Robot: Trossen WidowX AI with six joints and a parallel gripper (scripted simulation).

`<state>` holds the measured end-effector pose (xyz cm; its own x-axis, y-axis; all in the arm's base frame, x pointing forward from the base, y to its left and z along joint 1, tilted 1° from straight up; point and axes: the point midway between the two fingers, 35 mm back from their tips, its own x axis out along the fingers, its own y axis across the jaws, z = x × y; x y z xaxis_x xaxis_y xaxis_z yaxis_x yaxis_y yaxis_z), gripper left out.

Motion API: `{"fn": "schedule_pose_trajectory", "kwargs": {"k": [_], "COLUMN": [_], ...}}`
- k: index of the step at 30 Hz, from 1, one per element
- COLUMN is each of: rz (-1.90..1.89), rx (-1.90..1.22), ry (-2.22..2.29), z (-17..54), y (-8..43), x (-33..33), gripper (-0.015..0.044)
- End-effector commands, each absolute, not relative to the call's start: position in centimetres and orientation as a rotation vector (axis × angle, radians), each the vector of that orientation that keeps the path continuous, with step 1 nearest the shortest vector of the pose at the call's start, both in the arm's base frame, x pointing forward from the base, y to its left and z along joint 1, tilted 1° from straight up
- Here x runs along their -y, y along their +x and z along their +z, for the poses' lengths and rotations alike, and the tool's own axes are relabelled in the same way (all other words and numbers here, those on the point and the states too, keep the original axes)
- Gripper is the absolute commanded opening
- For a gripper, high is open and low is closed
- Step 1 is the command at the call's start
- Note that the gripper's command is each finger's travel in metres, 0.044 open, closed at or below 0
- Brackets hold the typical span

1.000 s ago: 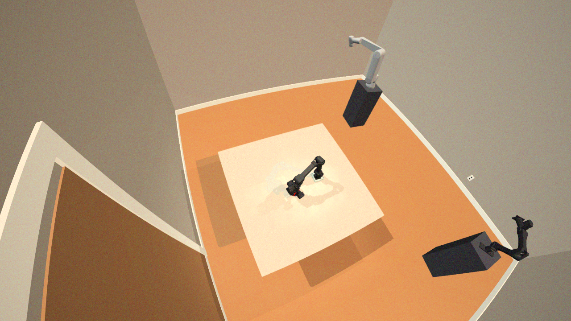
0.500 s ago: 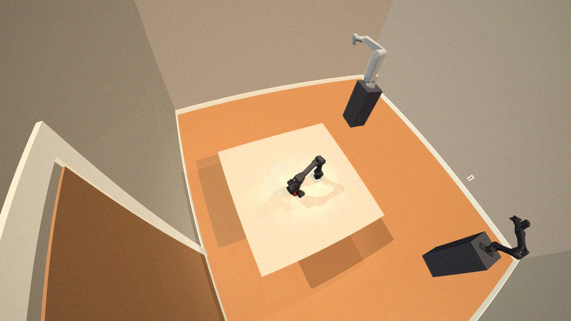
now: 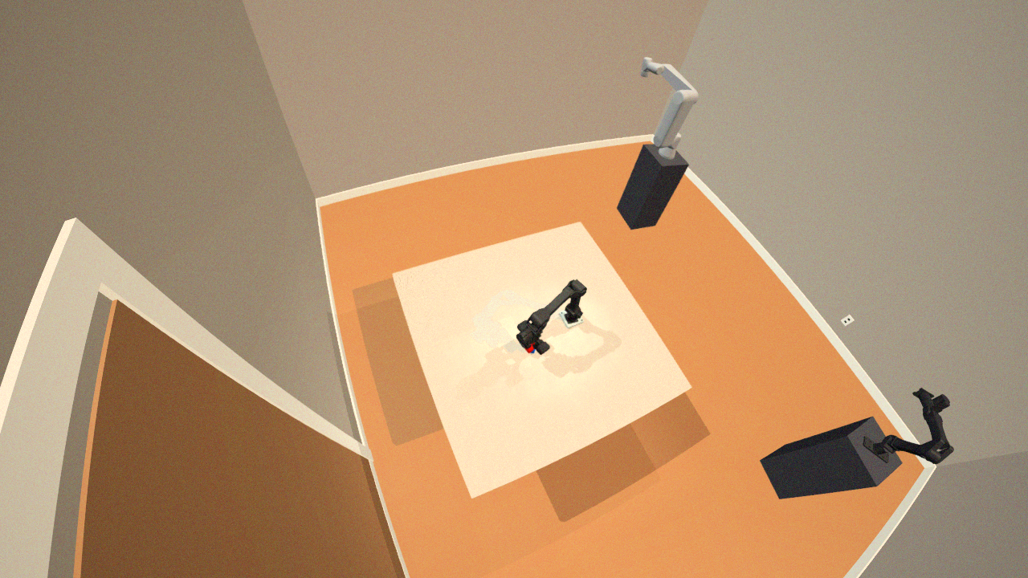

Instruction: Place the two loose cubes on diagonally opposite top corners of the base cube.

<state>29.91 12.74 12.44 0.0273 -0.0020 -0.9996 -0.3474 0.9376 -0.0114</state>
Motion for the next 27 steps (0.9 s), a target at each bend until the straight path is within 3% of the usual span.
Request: {"fn": "schedule_pose_trajectory", "kwargs": {"k": [1,13,20,27], "rz": [0.271,0.271,0.273,0.275], "rx": [-1.522,-1.522,-1.524,-1.527], "ry": [-0.280,-0.280,-0.283,-0.281], "z": [13.2,14.4,15.0,14.9], "y": [30.0,29.9,29.9,28.8], "x": [-12.8,-12.8,-12.8,-14.6], "gripper": [0.0205,0.0205,0.0389,0.0400]}}
